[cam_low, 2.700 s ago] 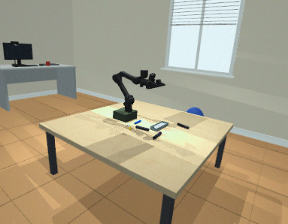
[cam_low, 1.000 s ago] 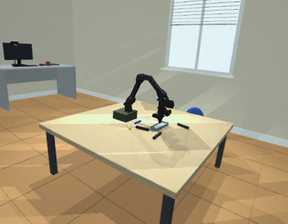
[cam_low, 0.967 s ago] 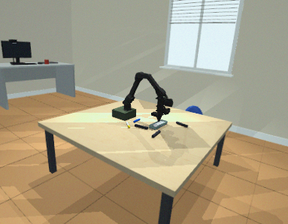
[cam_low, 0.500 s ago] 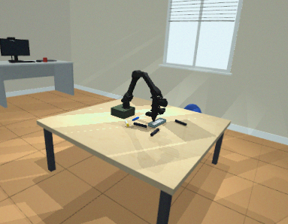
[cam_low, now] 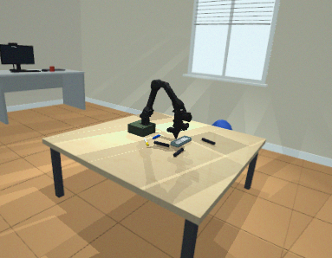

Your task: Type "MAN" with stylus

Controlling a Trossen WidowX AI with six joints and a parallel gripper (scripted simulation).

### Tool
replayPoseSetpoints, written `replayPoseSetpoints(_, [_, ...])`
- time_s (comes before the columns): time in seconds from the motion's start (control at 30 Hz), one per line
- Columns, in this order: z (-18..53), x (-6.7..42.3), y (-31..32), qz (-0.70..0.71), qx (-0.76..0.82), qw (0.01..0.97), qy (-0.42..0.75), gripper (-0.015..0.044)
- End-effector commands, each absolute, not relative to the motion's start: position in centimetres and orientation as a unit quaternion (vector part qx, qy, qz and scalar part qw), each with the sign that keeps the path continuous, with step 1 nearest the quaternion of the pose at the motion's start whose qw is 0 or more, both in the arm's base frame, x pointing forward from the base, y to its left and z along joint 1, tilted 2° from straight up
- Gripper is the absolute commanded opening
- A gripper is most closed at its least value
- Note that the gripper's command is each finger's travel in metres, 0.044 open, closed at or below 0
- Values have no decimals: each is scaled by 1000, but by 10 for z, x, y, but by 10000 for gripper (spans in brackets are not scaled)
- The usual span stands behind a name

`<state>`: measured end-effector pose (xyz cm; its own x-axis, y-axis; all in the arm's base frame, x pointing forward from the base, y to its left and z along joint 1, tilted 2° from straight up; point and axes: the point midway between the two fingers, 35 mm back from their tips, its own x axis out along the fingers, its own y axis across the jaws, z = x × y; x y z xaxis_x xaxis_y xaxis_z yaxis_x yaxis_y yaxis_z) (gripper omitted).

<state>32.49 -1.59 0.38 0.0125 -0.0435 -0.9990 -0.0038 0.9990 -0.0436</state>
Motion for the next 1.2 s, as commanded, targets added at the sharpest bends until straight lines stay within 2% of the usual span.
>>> replayPoseSetpoints(0.0, [5, 318, -10, -16, -14, 715, 699, 0])
replayPoseSetpoints(0.3, [5, 319, -5, -14, -16, 716, 698, 0])
replayPoseSetpoints(0.57, [2, 319, 66, -14, -12, 715, 699, 0])
replayPoseSetpoints(0.9, [2, 318, 68, -14, -11, 715, 699, 0])
replayPoseSetpoints(1.17, [62, 317, 70, -14, -11, 715, 699, 0])
